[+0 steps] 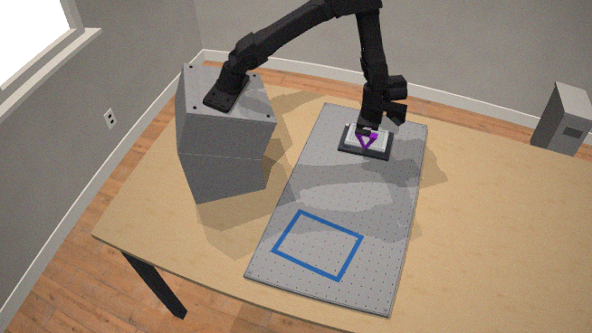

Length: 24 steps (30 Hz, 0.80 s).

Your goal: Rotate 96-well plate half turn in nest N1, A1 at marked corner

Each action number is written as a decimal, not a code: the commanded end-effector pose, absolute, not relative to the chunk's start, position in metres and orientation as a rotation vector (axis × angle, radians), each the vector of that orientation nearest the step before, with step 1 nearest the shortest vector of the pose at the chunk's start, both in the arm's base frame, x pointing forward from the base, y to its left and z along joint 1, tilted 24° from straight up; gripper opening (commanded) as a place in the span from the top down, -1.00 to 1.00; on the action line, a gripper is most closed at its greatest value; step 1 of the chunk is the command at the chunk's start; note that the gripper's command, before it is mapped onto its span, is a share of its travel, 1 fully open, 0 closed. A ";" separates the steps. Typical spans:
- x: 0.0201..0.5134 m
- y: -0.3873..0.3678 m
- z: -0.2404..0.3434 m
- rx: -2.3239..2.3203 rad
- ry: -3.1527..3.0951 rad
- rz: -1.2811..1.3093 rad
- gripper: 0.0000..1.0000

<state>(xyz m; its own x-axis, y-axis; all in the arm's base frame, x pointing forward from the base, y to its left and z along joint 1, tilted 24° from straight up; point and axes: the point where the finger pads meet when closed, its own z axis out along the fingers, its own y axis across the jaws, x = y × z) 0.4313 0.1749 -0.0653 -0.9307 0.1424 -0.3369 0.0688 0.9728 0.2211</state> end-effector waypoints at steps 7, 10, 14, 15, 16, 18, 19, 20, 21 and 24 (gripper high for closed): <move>0.435 0.176 -0.061 0.155 2.748 0.299 1.00; 0.435 0.176 -0.062 0.155 2.748 0.299 1.00; 0.435 0.177 -0.062 0.155 2.748 0.299 1.00; 0.435 0.177 -0.062 0.155 2.748 0.299 1.00; 0.436 0.177 -0.063 0.155 2.748 0.299 1.00; 0.436 0.177 -0.063 0.155 2.748 0.299 1.00; 0.436 0.177 -0.063 0.155 2.748 0.299 1.00; 0.436 0.177 -0.063 0.155 2.748 0.299 1.00; 0.436 0.177 -0.063 0.155 2.748 0.299 1.00; 0.436 0.177 -0.064 0.155 2.748 0.299 1.00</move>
